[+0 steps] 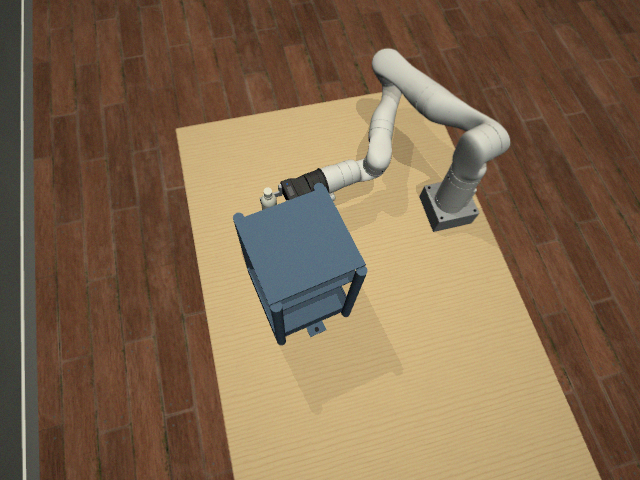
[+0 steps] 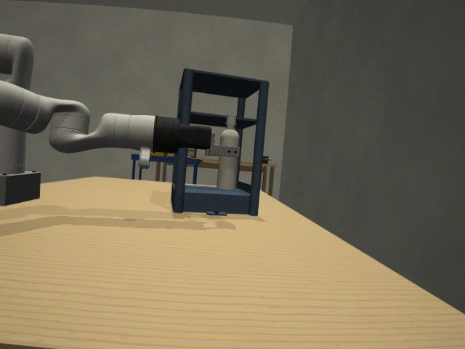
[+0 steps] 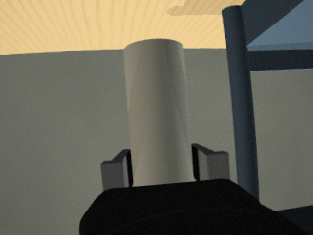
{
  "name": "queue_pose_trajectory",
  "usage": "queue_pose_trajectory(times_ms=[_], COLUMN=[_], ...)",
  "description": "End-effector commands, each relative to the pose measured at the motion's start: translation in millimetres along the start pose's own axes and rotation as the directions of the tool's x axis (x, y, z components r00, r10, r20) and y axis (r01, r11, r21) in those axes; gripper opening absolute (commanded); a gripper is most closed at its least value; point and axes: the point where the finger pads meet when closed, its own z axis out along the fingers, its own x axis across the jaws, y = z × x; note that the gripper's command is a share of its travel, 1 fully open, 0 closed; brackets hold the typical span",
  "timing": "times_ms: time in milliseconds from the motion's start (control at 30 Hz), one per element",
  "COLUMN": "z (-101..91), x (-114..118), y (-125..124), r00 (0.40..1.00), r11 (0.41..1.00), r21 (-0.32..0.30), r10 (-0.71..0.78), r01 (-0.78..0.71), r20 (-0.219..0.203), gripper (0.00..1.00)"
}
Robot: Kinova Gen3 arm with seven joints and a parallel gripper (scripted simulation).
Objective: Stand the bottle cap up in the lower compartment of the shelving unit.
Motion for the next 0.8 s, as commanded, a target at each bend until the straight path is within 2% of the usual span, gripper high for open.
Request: queue_pose_trajectory(times_ms=[0,767], z=[-0.1,1.8], x=[10.3,14.2], y=[-1.5,-3.5], r00=[1.0,1.0], r11=[1.0,1.0], r21=[0.004,0.007], r10=[0.002,0.0], r01=[-0.002,0.0], r20=[-0.007,-0.003], gripper=[0.0,0.0])
